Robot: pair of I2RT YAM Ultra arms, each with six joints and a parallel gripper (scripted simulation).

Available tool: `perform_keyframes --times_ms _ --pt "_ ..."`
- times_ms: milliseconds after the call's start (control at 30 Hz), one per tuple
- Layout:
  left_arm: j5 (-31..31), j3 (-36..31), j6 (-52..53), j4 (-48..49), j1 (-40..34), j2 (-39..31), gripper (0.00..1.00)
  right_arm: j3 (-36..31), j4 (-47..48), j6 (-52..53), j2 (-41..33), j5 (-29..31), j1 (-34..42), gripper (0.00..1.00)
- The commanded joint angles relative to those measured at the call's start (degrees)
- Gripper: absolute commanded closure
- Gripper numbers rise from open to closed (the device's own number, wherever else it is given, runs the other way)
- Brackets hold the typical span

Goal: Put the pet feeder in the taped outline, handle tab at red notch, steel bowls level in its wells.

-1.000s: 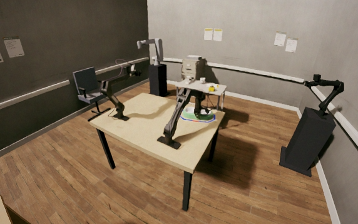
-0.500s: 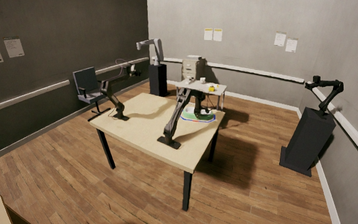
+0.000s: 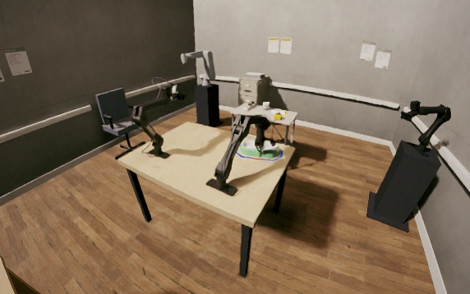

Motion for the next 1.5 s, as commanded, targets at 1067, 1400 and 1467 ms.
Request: perform_keyframes --times_ms 1067,1400,1467 --pt "0.5 1.9 0.1 0.5 -0.1 -0.1 0.0 11.0 -10.5 -0.5 -1.2 0.9 -0.3 0.53" --pt "0.5 1.9 0.1 0.5 -0.1 -0.1 0.0 7.6 -10.4 -0.5 -0.3 0.8 -0.2 0.53" --pt "0.5 1.9 0.1 0.5 -0.1 -0.1 0.0 9.5 -9.3 -0.4 -0.9 0.8 -0.2 0.53"
